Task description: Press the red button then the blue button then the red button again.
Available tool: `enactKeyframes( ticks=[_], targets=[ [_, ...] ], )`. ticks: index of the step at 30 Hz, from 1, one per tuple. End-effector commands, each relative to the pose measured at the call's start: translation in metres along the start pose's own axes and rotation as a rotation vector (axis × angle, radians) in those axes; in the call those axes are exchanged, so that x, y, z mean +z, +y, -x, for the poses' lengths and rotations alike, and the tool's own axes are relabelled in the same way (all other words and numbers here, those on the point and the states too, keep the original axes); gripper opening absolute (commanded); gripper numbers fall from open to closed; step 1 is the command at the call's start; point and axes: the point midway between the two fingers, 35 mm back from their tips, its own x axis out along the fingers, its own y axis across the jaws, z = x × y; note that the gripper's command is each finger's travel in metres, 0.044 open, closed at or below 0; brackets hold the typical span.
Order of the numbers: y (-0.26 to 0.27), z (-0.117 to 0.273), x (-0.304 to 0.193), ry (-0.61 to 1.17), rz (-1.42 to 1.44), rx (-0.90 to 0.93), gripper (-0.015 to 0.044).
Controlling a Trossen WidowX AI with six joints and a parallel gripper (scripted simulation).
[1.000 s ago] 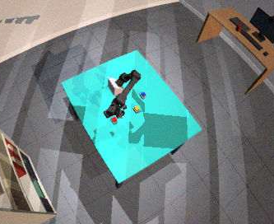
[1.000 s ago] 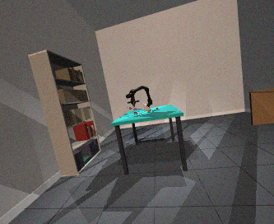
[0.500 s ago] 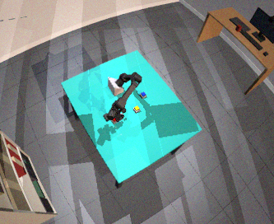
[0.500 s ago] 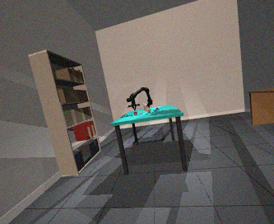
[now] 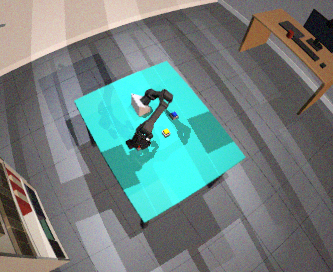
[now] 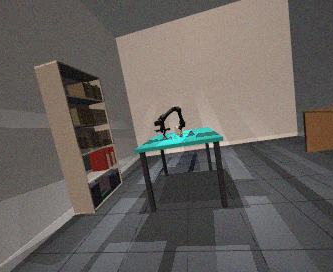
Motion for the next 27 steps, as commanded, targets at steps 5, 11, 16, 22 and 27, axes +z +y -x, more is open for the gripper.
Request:
enactKeyframes(
  ticks=[5, 11, 16, 22, 27],
  targets=[
    [0.001, -0.004, -0.001, -0.002, -0.006, 0.004, 0.002],
    [0.001, -0.004, -0.001, -0.002, -0.006, 0.004, 0.002],
    [0.001, -0.004, -0.001, -0.002, -0.006, 0.004, 0.002],
    [0.0, 0.028, -0.001, -0.002, -0.007, 0.003, 0.002],
    [0.0, 0.03, -0.001, -0.001, -0.006, 0.003, 0.002]
  ],
)
